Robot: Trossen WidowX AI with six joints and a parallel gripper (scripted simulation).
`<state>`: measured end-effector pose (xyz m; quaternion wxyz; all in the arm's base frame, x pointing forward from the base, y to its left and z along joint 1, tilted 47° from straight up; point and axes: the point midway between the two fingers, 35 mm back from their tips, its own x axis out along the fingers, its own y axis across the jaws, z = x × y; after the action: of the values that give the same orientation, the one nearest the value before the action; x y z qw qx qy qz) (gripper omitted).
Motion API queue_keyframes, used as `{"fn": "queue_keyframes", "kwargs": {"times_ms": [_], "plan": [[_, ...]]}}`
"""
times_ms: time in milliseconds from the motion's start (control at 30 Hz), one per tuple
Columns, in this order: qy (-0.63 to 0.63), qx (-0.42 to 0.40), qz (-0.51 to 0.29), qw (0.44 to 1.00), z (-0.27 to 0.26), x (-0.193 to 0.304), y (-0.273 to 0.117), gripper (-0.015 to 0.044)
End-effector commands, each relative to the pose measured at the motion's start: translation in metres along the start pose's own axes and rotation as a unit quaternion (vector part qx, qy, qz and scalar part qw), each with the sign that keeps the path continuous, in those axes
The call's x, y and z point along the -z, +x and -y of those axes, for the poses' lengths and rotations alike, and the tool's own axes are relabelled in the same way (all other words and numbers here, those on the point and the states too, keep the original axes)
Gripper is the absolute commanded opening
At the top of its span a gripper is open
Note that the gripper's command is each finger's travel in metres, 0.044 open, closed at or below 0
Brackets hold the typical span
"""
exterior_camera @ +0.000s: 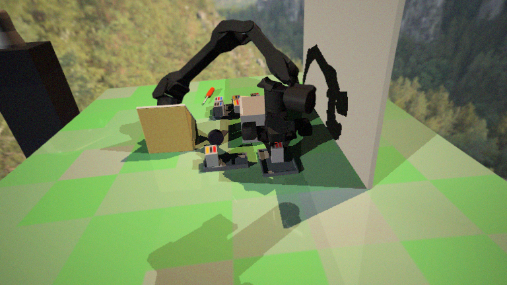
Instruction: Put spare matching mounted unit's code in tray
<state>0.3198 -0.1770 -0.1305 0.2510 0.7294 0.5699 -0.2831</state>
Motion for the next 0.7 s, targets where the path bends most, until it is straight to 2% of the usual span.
{"fn": "queue_keyframes", "kwargs": {"times_ms": [0,333,400,600,667], "plan": [[0.0,0.0,0.0,1.0,0.0,0.0,0.0,0.0184],[0.0,0.0,0.0,1.0,0.0,0.0,0.0,0.044],[0.0,0.0,0.0,1.0,-0.001,-0.001,-0.01,0.044],[0.003,-0.002,0.001,1.0,0.0,-0.001,-0.098,0.044],[0.003,-0.002,0.0,1.0,0.001,0.0,-0.107,0.044]]}}
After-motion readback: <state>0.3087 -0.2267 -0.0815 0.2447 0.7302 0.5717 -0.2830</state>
